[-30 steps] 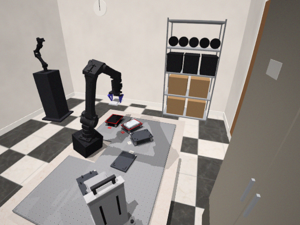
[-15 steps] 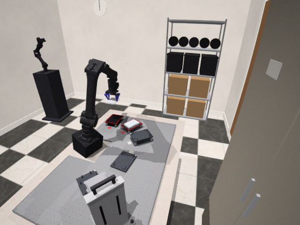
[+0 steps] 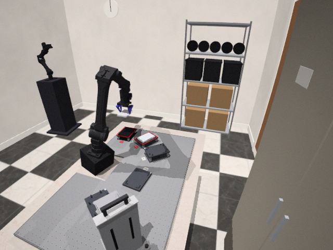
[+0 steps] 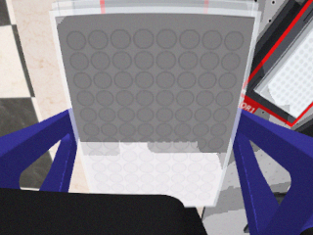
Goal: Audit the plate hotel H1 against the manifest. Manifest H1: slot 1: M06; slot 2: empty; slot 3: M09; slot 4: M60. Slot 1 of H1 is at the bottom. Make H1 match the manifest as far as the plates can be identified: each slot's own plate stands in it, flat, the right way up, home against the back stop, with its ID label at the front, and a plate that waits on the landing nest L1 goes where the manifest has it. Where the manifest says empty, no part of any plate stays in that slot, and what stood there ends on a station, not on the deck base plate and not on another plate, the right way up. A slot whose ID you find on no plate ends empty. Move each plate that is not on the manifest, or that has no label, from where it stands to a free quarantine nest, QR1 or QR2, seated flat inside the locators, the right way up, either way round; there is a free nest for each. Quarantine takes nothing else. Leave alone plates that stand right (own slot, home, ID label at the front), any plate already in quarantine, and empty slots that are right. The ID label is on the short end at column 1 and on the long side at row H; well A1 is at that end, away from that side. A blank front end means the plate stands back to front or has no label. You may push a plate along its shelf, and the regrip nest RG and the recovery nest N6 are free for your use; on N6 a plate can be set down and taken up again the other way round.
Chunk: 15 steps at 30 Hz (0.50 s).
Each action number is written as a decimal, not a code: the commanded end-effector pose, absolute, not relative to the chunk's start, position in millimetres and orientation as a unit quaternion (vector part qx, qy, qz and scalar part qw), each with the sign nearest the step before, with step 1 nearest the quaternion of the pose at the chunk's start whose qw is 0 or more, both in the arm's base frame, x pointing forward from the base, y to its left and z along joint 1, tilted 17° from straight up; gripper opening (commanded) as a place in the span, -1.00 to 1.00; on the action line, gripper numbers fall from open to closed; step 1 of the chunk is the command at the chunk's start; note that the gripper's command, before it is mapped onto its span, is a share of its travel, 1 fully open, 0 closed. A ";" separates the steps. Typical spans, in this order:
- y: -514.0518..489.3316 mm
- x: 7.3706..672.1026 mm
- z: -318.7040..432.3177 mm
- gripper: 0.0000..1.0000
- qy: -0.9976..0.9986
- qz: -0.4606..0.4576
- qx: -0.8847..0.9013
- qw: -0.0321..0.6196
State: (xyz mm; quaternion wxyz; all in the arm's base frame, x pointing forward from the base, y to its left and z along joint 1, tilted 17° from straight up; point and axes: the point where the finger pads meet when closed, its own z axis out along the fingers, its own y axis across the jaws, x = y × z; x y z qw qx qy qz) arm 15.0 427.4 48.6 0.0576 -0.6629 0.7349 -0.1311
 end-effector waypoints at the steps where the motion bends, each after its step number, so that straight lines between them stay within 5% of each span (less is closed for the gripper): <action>1: 431.0 14.2 46.9 0.72 0.730 -0.123 -0.669 0.065; 15: 425.6 29.2 9.9 0.72 0.734 -0.128 -0.664 0.062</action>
